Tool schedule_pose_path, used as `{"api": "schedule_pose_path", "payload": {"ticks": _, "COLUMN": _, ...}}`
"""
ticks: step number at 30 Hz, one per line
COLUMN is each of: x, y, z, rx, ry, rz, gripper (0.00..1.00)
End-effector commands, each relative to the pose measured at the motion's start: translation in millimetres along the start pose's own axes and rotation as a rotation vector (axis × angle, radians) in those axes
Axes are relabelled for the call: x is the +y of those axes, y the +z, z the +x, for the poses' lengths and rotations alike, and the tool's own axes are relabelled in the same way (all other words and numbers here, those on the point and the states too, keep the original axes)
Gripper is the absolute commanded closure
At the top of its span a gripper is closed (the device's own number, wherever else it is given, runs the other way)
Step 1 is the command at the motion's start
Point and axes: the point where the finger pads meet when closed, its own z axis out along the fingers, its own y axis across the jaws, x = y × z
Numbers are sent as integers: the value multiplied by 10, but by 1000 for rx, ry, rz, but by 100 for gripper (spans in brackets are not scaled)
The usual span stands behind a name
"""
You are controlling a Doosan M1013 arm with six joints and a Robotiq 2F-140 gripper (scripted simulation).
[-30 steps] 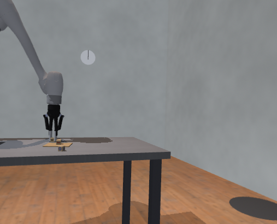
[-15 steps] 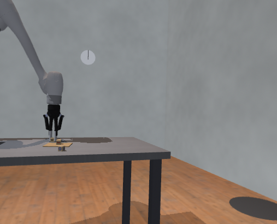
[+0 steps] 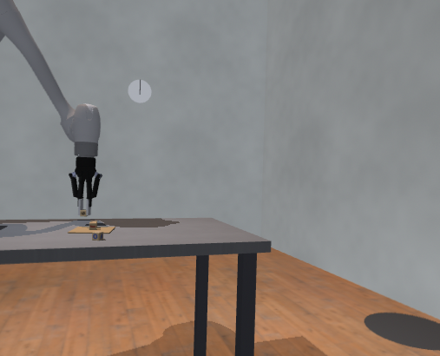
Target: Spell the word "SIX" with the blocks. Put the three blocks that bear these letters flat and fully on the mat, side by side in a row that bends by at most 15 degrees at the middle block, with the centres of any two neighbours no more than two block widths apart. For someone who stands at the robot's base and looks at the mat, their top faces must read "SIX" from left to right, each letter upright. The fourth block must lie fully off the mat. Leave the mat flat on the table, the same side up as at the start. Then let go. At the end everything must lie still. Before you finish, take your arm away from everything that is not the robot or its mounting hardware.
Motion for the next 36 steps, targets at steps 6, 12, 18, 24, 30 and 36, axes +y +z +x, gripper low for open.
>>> {"api": "schedule_pose_path", "payload": {"ticks": 6, "x": 1, "y": -563, "z": 4, "rx": 0, "ry": -6, "rz": 1, "gripper": 87}}
{"api": "schedule_pose_path", "payload": {"ticks": 12, "x": 1, "y": -602, "z": 4, "rx": 0, "ry": -6, "rz": 1, "gripper": 87}}
{"api": "schedule_pose_path", "payload": {"ticks": 18, "x": 1, "y": -602, "z": 4, "rx": 0, "ry": -6, "rz": 1, "gripper": 87}}
{"api": "schedule_pose_path", "payload": {"ticks": 24, "x": 1, "y": -602, "z": 4, "rx": 0, "ry": -6, "rz": 1, "gripper": 87}}
{"api": "schedule_pose_path", "payload": {"ticks": 30, "x": 1, "y": -602, "z": 4, "rx": 0, "ry": -6, "rz": 1, "gripper": 87}}
{"api": "schedule_pose_path", "payload": {"ticks": 36, "x": 1, "y": -602, "z": 4, "rx": 0, "ry": -6, "rz": 1, "gripper": 87}}
